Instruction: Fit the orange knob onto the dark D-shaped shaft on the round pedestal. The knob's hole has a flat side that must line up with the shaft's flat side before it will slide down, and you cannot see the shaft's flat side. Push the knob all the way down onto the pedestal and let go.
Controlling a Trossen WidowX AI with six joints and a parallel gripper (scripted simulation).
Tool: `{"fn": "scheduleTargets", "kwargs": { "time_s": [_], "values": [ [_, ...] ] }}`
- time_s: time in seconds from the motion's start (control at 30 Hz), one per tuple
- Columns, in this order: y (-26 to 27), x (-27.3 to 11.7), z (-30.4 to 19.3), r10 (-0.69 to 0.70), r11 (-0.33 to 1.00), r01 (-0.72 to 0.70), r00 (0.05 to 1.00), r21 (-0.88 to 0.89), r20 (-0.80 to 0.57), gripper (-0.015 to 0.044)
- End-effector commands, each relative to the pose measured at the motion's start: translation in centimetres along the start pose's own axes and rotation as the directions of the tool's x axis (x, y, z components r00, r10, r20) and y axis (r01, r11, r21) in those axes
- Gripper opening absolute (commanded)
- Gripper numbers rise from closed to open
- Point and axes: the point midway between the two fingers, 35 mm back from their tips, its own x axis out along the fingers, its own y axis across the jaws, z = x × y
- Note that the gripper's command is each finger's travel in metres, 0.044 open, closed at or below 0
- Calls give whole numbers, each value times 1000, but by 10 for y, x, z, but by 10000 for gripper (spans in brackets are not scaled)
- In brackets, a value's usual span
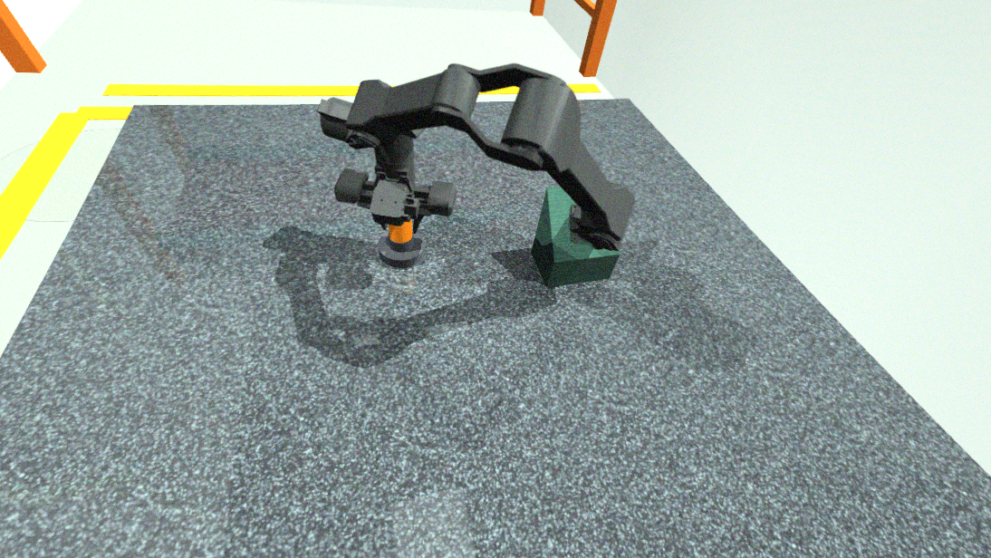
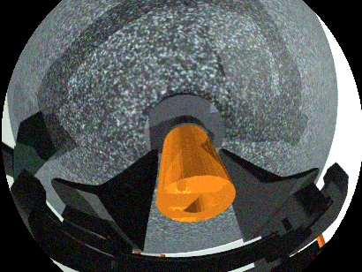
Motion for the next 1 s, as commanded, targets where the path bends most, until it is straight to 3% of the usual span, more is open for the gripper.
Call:
{"fn": "scheduleTargets", "kwargs": {
  "time_s": [0.0, 0.13, 0.37, 0.6, 0.97],
  "values": [
    [0, 0, 0, 1, 1000, -1, 1000, -1, 0, 341],
    [0, 0, 0, 1, 1000, -1, 1000, -1, 0, 440],
    [0, -2, 0, 1, 1000, -1, 1000, -1, -1, 440],
    [-1, -93, -1, -1, 1000, 1, 1000, 1, -5, 440],
    [-4, -96, -3, -1, 1000, 1, 1000, 1, -4, 440]
  ]
}}
